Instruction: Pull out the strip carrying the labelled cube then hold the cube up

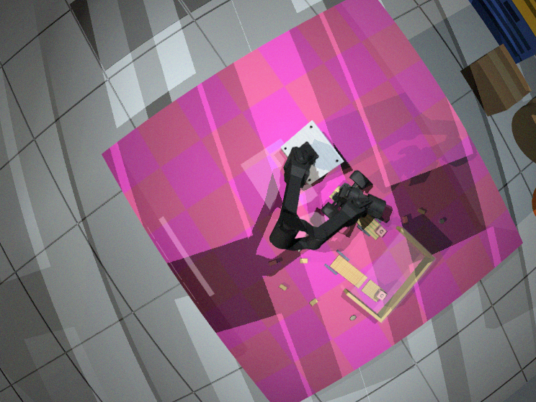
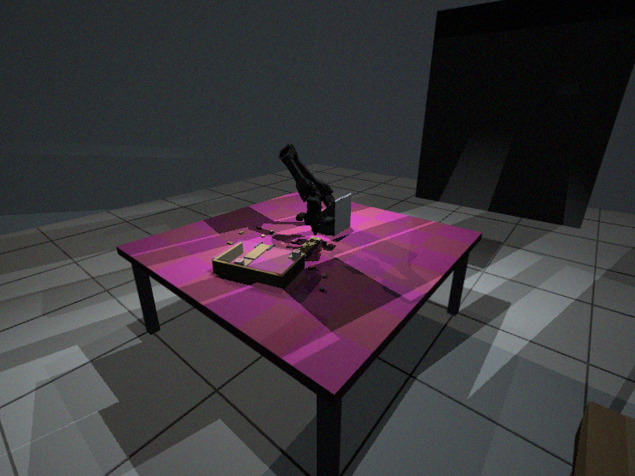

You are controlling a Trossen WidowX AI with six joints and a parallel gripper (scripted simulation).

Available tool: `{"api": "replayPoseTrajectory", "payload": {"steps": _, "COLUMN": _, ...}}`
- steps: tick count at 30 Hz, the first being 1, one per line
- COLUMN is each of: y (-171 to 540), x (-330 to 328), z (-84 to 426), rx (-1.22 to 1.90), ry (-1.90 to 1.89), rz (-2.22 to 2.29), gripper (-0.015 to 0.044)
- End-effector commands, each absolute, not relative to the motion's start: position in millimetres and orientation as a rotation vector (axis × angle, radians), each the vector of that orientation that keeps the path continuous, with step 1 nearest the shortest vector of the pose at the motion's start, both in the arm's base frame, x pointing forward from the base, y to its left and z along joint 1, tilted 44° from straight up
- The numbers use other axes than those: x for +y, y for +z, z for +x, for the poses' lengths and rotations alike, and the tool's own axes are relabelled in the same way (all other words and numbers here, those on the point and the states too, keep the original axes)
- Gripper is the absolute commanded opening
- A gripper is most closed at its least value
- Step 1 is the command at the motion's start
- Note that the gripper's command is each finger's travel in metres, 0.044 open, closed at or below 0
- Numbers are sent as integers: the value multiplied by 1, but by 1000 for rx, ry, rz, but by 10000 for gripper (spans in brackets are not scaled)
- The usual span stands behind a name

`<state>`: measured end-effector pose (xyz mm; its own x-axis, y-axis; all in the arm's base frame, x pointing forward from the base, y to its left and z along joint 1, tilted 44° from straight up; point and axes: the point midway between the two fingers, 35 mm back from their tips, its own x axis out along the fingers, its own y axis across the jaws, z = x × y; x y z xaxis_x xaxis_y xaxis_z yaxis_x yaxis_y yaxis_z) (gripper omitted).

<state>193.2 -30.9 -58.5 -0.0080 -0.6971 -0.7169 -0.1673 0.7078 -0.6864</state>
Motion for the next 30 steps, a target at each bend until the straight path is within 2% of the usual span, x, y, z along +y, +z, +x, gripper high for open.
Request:
{"api": "replayPoseTrajectory", "payload": {"steps": 1, "y": -47, "x": -19, "z": 198, "rx": 1544, "ry": -486, "rz": -715, "gripper": 0}}
{"api": "replayPoseTrajectory", "payload": {"steps": 2, "y": -47, "x": -19, "z": 198, "rx": 1544, "ry": -486, "rz": -715, "gripper": 0}}
{"api": "replayPoseTrajectory", "payload": {"steps": 19, "y": -53, "x": -6, "z": 263, "rx": 1544, "ry": -479, "rz": -720, "gripper": 440}}
{"api": "replayPoseTrajectory", "payload": {"steps": 30, "y": -56, "x": 5, "z": 304, "rx": 1542, "ry": -479, "rz": -719, "gripper": 440}}
